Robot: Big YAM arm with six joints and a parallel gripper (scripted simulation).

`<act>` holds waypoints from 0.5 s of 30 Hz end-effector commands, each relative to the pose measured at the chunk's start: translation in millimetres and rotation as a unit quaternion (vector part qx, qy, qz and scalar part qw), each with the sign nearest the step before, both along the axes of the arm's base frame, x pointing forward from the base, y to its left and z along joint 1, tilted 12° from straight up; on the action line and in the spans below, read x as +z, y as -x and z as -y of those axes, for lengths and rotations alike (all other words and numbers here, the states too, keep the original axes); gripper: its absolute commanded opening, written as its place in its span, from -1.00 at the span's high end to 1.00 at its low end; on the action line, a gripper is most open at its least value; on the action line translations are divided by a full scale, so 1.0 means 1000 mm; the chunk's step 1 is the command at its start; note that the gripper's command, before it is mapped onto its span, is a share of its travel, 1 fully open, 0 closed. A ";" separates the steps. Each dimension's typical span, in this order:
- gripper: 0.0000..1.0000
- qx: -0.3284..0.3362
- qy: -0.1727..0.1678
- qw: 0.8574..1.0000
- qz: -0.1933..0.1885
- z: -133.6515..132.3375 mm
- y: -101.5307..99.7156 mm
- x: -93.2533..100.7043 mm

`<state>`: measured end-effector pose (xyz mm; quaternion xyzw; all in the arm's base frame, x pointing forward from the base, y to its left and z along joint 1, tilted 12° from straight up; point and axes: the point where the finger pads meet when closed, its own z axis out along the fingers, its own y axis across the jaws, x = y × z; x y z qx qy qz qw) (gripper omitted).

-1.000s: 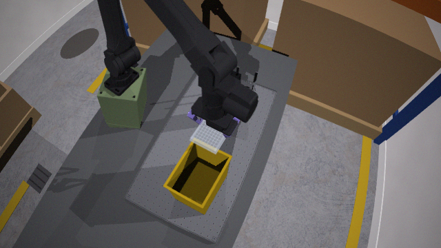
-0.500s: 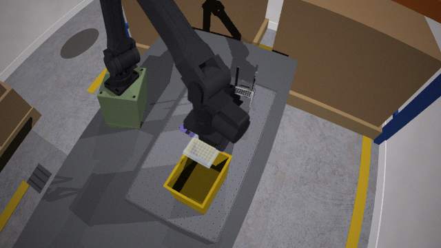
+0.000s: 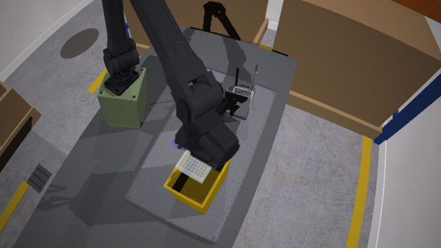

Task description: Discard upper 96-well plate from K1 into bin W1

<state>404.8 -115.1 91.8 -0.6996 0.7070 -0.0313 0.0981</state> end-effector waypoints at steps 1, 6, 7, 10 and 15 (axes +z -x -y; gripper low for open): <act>1.00 0.012 0.006 1.000 0.020 0.015 -0.020 0.017; 1.00 0.012 0.007 1.000 0.020 0.033 -0.022 0.016; 1.00 0.012 0.007 1.000 0.020 0.036 -0.022 0.016; 1.00 0.012 0.008 1.000 0.021 0.045 -0.024 0.015; 1.00 0.024 0.009 0.999 0.022 0.034 -0.029 0.016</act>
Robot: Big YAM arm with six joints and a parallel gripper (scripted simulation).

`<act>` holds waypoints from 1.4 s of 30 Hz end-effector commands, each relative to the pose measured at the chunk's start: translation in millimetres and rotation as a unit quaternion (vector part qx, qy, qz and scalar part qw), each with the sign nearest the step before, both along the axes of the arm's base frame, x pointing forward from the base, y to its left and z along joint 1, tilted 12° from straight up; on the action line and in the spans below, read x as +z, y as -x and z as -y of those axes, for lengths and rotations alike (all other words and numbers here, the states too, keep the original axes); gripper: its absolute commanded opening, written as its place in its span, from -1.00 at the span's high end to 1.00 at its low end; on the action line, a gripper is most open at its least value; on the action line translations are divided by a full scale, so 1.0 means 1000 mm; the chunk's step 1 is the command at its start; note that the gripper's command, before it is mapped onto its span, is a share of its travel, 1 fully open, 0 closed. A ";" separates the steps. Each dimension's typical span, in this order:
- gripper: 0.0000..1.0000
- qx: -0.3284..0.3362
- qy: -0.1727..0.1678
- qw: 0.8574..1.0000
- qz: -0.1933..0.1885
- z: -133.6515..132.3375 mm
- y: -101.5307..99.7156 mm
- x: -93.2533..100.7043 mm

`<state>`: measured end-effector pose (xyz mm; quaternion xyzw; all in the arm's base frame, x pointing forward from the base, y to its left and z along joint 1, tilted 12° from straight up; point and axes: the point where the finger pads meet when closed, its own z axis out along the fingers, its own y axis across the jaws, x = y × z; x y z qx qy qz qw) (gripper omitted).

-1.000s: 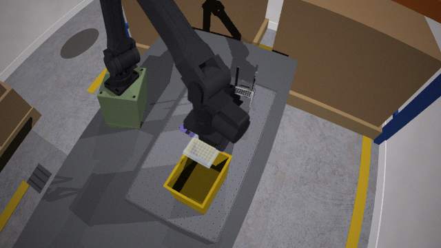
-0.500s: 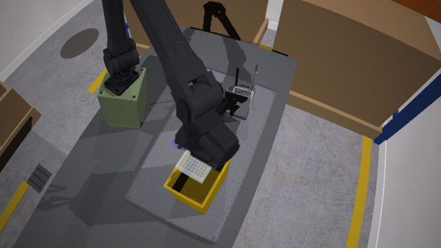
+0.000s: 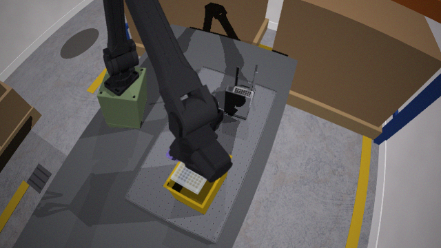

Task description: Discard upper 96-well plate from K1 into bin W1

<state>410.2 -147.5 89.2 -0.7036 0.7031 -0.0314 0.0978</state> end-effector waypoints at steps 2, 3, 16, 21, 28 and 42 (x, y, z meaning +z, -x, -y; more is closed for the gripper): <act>1.00 0.018 0.009 0.999 0.025 0.002 -0.023 0.020; 1.00 0.007 0.007 1.000 0.020 0.003 -0.013 0.016; 1.00 0.007 0.007 1.000 0.020 0.002 -0.013 0.016; 1.00 0.019 0.003 1.000 0.010 -0.006 -0.012 -0.003; 1.00 0.010 0.000 1.000 0.005 -0.008 -0.009 -0.017; 1.00 0.005 -0.001 1.000 0.003 -0.009 -0.007 -0.028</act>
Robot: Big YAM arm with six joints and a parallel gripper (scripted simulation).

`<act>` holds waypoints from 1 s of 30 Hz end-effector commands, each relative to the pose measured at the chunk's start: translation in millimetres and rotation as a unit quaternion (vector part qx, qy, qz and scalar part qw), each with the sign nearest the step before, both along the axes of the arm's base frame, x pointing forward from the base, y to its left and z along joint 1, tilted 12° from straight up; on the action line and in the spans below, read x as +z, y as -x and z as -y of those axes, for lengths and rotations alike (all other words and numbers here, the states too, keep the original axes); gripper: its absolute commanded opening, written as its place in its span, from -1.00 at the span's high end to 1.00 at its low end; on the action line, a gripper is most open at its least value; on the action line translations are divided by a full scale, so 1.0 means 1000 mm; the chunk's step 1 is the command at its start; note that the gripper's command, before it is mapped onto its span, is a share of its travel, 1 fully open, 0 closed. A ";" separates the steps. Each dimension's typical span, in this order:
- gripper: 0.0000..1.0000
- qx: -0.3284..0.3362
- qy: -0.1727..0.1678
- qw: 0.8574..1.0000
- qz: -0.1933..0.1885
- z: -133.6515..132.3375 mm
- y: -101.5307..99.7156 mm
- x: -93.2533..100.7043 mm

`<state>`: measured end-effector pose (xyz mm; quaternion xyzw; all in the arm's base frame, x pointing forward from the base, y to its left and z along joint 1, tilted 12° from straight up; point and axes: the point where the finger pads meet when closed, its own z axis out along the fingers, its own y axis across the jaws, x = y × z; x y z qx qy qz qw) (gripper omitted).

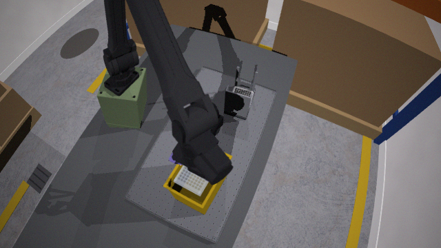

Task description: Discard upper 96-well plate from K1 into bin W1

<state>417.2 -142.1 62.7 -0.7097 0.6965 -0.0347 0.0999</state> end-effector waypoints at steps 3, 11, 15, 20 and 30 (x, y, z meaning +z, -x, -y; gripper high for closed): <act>1.00 -0.003 -0.002 1.000 0.000 -0.004 -0.001 0.000; 1.00 -0.002 -0.001 1.000 0.002 -0.005 -0.001 0.001; 1.00 -0.002 0.000 1.000 0.004 -0.005 -0.001 0.002; 1.00 -0.002 0.000 1.000 0.005 -0.005 -0.001 0.003; 1.00 -0.002 0.001 1.000 0.008 -0.005 -0.002 0.005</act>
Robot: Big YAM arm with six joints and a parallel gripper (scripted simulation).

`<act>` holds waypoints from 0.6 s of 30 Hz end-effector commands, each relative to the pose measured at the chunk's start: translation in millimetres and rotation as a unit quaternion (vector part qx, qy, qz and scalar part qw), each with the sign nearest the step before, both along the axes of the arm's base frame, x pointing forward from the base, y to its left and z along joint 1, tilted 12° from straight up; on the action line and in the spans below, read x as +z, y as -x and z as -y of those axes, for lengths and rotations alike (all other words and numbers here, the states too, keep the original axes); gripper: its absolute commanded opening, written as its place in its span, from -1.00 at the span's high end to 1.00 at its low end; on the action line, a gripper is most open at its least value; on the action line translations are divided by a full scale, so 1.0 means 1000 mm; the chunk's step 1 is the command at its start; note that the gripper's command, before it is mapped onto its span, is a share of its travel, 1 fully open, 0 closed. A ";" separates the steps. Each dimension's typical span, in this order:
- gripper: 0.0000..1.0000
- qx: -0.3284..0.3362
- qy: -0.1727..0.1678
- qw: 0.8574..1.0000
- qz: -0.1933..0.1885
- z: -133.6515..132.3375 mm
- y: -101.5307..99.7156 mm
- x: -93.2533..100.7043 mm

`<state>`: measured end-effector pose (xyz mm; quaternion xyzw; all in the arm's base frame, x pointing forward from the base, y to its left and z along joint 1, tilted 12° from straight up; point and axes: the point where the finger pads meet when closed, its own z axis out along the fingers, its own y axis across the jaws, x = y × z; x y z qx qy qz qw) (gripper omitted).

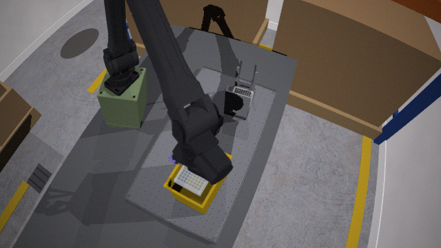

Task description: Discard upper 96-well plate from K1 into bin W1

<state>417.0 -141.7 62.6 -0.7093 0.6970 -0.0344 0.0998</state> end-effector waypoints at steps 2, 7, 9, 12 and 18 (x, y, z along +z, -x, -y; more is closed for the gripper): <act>1.00 -0.002 0.002 1.000 0.009 -0.004 -0.002 0.006; 1.00 -0.001 0.002 1.000 0.010 -0.005 -0.002 0.007; 1.00 -0.001 0.003 1.000 0.011 -0.005 -0.002 0.007; 1.00 -0.001 0.003 1.000 0.012 -0.004 -0.002 0.008; 1.00 -0.001 0.003 1.000 0.013 -0.004 -0.002 0.009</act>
